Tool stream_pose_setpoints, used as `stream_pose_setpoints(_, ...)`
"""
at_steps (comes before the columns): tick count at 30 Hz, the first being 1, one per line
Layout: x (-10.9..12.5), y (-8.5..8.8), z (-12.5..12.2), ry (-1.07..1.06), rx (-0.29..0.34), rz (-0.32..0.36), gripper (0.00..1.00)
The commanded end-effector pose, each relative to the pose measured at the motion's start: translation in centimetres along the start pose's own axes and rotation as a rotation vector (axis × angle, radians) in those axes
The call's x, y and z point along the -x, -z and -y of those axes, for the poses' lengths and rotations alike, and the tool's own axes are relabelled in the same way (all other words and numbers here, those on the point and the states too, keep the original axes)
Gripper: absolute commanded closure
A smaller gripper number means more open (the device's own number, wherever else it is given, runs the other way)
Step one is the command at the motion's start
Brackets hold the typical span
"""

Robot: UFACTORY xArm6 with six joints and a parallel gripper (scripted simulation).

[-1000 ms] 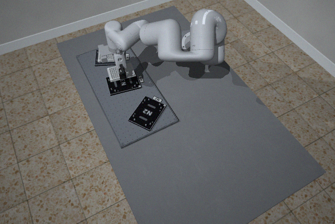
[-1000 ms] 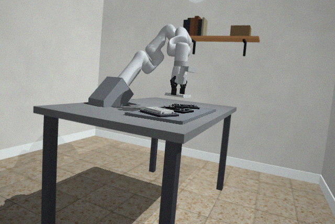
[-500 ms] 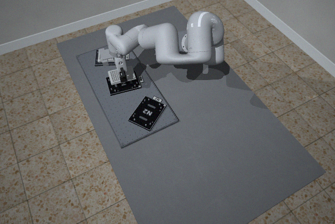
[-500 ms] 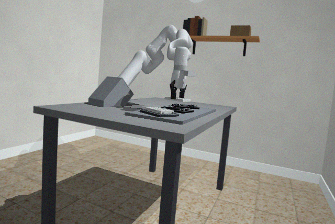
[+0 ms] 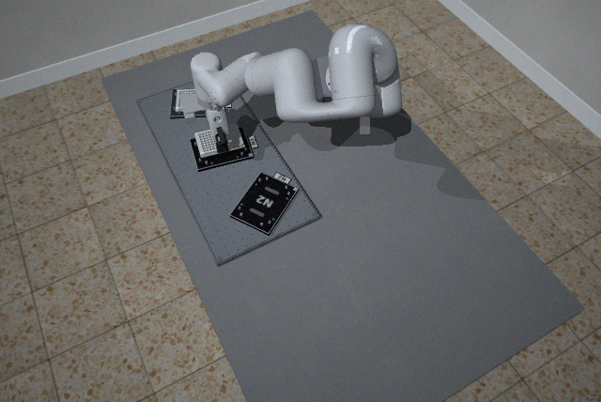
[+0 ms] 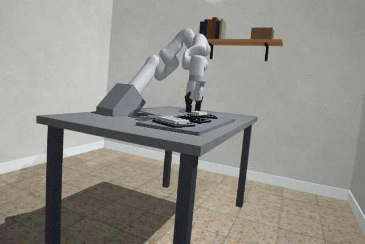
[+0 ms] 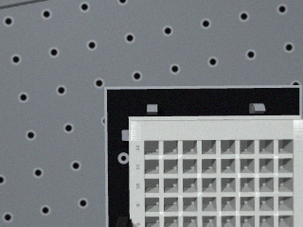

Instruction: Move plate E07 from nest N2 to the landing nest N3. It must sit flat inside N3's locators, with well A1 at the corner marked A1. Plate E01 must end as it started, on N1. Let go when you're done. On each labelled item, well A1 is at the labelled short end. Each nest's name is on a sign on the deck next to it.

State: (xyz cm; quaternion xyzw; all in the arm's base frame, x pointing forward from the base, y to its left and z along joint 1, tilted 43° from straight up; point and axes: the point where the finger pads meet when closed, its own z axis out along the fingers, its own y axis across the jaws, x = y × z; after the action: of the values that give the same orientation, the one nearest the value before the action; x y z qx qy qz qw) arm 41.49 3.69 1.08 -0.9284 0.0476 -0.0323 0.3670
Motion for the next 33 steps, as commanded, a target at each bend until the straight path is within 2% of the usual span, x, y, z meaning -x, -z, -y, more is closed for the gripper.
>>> stream_pose_setpoints(1,-0.2,-0.2,0.0,0.001,0.001,-0.004,1.0)
stream_pose_setpoints(7,-0.2,-1.1,0.0,0.001,0.001,-0.004,1.0)
stream_pose_setpoints(25,-0.2,-1.1,0.0,0.001,0.001,-0.004,1.0)
stream_pose_setpoints(33,-0.2,-1.6,0.0,0.001,0.001,-0.004,1.0)
